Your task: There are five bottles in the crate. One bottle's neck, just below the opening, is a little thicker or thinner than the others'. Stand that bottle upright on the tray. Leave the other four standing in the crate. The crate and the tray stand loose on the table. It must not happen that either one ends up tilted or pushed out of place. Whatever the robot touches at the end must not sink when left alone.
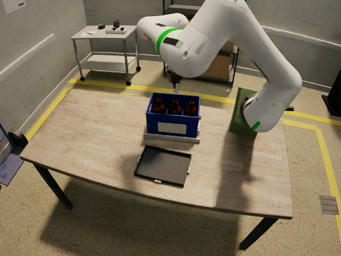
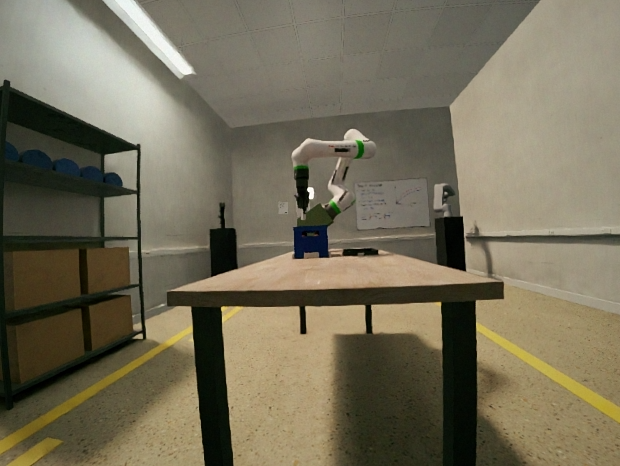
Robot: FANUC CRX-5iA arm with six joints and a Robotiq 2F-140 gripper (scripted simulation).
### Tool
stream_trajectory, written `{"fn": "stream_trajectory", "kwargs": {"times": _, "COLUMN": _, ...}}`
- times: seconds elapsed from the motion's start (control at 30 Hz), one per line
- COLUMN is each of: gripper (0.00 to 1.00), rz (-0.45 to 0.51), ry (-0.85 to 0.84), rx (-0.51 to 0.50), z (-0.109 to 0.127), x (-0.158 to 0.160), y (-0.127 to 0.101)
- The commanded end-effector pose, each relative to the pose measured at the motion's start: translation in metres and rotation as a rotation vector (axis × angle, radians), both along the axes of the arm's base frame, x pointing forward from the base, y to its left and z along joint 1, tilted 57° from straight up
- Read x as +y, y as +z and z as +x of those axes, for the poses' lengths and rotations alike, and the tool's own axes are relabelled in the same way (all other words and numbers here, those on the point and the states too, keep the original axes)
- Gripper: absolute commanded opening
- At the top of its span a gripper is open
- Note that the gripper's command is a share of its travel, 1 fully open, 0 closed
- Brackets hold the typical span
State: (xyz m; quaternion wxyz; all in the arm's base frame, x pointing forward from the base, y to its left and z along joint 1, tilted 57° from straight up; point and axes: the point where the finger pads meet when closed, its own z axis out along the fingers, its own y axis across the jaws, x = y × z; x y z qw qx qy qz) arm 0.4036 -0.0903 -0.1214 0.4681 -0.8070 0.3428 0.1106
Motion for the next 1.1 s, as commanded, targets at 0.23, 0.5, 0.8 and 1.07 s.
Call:
{"fn": "stream_trajectory", "kwargs": {"times": 0.23, "gripper": 0.1, "rz": -0.001, "ry": 0.0, "rx": -0.001, "z": -0.002, "x": 0.043, "y": 0.068}}
{"fn": "stream_trajectory", "kwargs": {"times": 0.5, "gripper": 0.44, "rz": -0.001, "ry": 0.0, "rx": -0.001, "z": -0.002, "x": 0.043, "y": 0.068}}
{"fn": "stream_trajectory", "kwargs": {"times": 0.8, "gripper": 0.44, "rz": -0.001, "ry": 0.0, "rx": -0.001, "z": -0.002, "x": 0.043, "y": 0.068}}
{"fn": "stream_trajectory", "kwargs": {"times": 1.07, "gripper": 0.44, "rz": -0.001, "ry": 0.0, "rx": -0.001, "z": -0.002, "x": 0.043, "y": 0.068}}
